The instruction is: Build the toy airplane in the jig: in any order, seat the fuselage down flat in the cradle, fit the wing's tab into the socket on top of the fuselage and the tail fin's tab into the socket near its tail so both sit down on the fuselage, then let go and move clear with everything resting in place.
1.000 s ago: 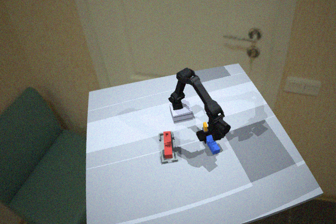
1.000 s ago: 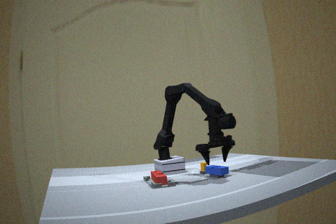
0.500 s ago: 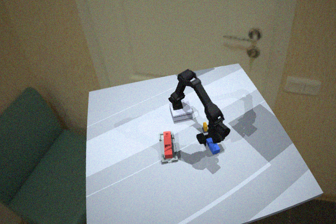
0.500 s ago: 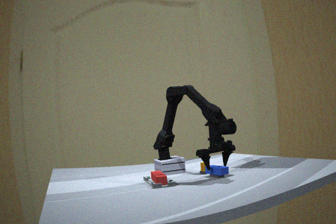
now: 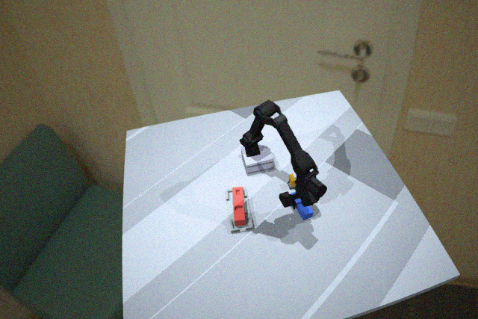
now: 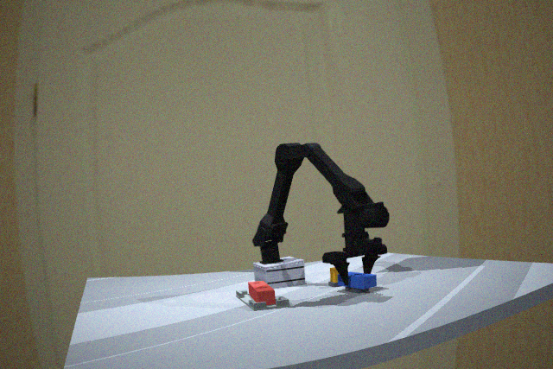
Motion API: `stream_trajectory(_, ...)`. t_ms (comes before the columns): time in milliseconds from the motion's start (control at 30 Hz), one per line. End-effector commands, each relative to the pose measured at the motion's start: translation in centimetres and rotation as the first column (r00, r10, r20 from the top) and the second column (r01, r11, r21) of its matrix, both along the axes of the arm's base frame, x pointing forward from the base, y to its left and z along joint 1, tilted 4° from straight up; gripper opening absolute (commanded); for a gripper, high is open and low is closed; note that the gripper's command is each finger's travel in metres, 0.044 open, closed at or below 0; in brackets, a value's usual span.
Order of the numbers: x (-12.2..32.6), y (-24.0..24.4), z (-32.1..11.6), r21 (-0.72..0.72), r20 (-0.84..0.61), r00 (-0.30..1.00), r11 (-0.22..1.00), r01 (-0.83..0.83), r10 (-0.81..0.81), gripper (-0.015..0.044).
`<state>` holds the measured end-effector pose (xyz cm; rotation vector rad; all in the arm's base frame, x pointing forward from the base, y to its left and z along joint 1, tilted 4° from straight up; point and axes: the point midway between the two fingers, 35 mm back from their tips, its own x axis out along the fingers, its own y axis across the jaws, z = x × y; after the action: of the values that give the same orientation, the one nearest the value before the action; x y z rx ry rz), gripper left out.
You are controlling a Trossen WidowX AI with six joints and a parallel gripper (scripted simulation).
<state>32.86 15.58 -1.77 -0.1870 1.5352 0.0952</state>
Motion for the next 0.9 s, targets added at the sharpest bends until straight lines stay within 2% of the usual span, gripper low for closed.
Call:
stream_trajectory(0, 0.0, 0.0, -0.1, 0.0, -0.001, 1.0, 1.0, -0.004, 0.004, 0.023)
stream_trajectory(67, 0.0, 0.0, -0.1, 0.0, -0.001, 1.0, 1.0, -0.004, 0.004, 0.0177)
stream_trajectory(267, 0.0, 0.0, -0.1, 0.0, -0.001, 1.0, 1.0, -0.004, 0.004, 0.0138)
stream_trajectory(433, 0.2, 0.0, 0.3, 0.005, 0.01, 1.0, 1.0, 0.006, -0.006, 0.0006)
stream_trajectory(867, 0.9, 0.5, 3.8, 0.02, 0.038, 0.999, 0.999, 0.029, -0.03, 0.0)
